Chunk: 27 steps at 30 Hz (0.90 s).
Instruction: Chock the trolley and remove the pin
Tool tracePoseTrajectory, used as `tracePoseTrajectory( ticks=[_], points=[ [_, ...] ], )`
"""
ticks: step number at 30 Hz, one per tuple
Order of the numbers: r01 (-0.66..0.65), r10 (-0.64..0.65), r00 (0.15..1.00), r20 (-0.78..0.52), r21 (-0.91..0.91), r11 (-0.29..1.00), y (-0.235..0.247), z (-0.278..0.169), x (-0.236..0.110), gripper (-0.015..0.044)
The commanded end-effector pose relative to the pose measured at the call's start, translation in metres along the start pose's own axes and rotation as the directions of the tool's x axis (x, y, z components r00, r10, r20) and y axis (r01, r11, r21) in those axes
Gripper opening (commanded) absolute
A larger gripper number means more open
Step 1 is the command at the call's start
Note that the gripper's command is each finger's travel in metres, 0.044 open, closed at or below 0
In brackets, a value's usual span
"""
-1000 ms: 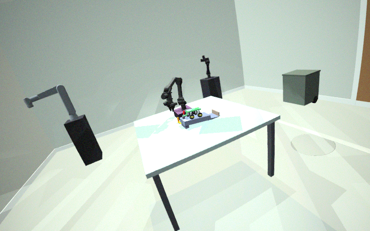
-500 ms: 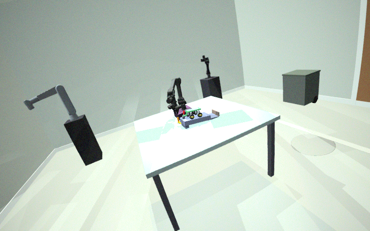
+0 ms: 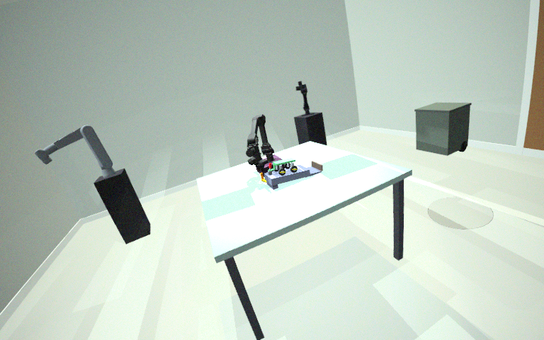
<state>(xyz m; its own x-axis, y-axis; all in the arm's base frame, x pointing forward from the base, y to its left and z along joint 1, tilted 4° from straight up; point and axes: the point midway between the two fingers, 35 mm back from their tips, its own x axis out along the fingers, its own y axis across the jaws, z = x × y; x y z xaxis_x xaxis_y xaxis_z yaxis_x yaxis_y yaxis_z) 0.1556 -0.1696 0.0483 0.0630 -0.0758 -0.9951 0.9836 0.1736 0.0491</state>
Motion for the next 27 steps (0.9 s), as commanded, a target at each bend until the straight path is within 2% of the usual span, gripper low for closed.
tracePoseTrajectory(
  ticks=[1, 27],
  points=[
    [0.007, -0.007, 1.000, 0.000, 0.005, 1.000, -0.001, 0.000, 0.006, 0.0190],
    [0.007, -0.007, 1.000, 0.000, 0.005, 1.000, -0.001, 0.000, 0.041, 0.0190]
  ],
)
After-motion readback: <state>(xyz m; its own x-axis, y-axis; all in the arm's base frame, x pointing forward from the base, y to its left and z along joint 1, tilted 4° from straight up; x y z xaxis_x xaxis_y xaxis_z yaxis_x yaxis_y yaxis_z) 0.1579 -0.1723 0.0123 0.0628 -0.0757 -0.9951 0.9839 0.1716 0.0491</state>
